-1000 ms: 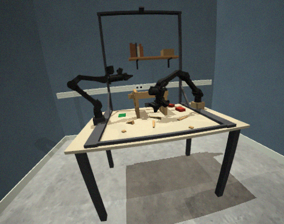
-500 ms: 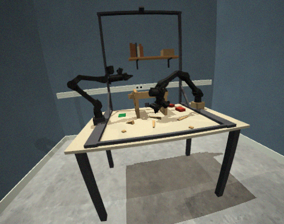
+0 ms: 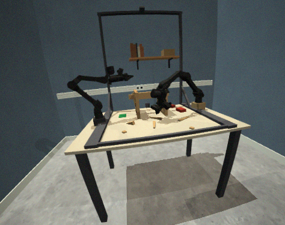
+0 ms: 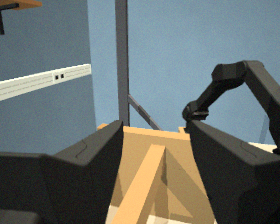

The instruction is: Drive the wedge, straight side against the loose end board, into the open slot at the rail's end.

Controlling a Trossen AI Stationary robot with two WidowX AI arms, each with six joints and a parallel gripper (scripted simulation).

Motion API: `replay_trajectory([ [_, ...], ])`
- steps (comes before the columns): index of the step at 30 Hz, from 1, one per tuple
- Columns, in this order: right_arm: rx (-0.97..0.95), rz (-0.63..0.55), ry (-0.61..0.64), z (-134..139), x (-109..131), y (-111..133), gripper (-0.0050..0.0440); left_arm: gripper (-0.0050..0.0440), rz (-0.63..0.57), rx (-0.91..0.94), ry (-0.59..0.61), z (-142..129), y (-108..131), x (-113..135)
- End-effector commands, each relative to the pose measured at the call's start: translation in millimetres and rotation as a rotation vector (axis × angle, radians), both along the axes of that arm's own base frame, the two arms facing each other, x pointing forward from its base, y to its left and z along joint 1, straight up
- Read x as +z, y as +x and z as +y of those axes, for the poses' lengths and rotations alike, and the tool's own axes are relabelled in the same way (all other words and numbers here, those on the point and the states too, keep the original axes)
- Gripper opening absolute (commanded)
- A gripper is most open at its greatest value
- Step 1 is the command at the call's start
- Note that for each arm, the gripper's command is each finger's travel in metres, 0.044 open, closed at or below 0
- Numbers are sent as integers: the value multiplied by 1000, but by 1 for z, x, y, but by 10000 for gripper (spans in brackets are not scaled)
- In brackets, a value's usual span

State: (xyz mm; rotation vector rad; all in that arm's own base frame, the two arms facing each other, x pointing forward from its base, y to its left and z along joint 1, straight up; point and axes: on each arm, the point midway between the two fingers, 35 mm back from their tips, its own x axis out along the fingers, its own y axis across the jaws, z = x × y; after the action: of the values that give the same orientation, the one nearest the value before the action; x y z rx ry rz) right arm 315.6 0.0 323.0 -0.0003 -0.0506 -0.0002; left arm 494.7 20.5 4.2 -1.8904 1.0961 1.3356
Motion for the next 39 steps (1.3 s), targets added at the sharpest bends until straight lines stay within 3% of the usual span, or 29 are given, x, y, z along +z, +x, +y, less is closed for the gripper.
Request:
replay_trajectory([
  [1,3,-24,4,0,12,-1,187,100,-58,6,-30,14,0,17],
  [5,3,-24,4,0,12,-1,187,100,-62,2,-58,17,-2,12],
  [18,3,-24,4,0,12,-1,187,100,-221,-4,-262,63,-28,11],
  [23,3,-24,4,0,12,-1,187,100,-224,-13,-270,59,-28,10],
  [25,3,-24,4,0,12,-1,187,100,-165,5,-273,57,-34,-6],
  [39,3,-24,4,0,12,-1,187,100,-167,11,-274,60,-35,-7],
])
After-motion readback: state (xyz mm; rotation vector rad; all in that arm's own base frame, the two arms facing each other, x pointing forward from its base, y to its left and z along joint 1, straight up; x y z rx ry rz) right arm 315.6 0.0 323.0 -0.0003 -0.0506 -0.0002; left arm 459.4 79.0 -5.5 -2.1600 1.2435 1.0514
